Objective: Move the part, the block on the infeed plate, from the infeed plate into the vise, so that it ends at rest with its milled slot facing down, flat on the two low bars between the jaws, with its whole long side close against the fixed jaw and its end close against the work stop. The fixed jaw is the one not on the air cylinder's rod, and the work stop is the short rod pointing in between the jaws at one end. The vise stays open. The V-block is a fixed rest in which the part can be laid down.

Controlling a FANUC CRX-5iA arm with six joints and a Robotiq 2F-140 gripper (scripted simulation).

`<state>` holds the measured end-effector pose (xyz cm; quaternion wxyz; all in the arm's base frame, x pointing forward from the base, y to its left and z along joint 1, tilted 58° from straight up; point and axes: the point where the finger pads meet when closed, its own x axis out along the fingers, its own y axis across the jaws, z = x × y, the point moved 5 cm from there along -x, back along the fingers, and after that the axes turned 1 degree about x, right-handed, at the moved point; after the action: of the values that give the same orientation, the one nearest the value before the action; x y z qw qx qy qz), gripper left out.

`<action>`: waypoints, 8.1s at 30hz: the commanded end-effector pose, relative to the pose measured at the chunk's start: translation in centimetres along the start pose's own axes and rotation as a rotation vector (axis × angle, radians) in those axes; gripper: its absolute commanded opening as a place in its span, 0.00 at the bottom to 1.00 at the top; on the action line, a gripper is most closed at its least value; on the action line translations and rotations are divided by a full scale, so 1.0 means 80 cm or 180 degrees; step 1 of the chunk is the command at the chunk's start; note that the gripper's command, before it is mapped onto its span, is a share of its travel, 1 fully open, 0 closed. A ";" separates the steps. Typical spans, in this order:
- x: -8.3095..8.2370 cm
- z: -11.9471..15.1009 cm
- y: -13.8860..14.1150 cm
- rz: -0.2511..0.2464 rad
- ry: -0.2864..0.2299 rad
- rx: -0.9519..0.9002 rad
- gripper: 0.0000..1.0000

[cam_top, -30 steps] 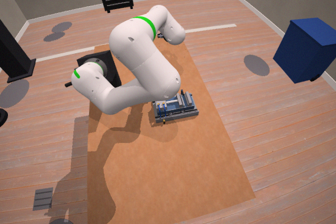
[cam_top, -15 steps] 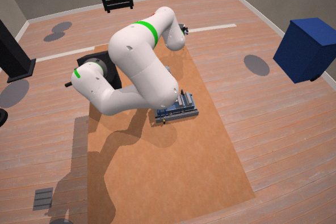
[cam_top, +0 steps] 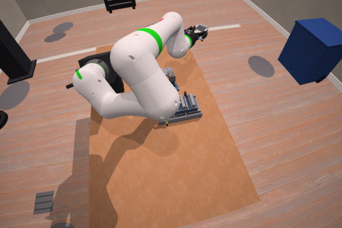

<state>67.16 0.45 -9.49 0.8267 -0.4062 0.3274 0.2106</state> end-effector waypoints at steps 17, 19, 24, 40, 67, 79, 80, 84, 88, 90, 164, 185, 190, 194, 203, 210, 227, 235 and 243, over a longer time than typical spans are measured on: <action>-0.061 -0.039 -0.167 -0.1575 0.0481 0.0472 0.00; -0.068 -0.045 -0.175 -0.1659 0.0538 0.0505 0.00; -0.096 -0.069 -0.202 -0.1964 0.0795 0.0639 0.00; -0.192 -0.146 -0.233 -0.2559 0.1798 0.1084 0.00; -0.310 -0.206 -0.179 -0.2465 0.3294 0.1725 0.00; -0.339 -0.208 -0.152 -0.2258 0.3688 0.1907 0.00; -0.340 -0.208 -0.150 -0.2244 0.3710 0.1917 0.00; -0.343 -0.207 -0.147 -0.2218 0.3748 0.1935 0.00; -0.348 -0.207 -0.143 -0.2176 0.3808 0.1964 0.00; -0.349 -0.206 -0.141 -0.2160 0.3830 0.1975 0.00; -0.351 -0.216 -0.138 -0.2134 0.3879 0.2009 0.00; -0.345 -0.246 -0.142 -0.2134 0.3879 0.2009 0.00; -0.342 -0.258 -0.144 -0.2134 0.3879 0.2009 0.00; -0.340 -0.268 -0.145 -0.2134 0.3879 0.2009 0.00; -0.337 -0.285 -0.147 -0.2134 0.3879 0.2009 0.00; -0.333 -0.300 -0.150 -0.2134 0.3879 0.2009 0.00; -0.329 -0.320 -0.152 -0.2134 0.3879 0.2009 0.00; -0.328 -0.323 -0.153 -0.2134 0.3879 0.2009 0.00; -0.328 -0.324 -0.153 -0.2134 0.3879 0.2009 0.00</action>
<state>46.75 -29.85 3.93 0.5962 -0.2727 0.6297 -0.4167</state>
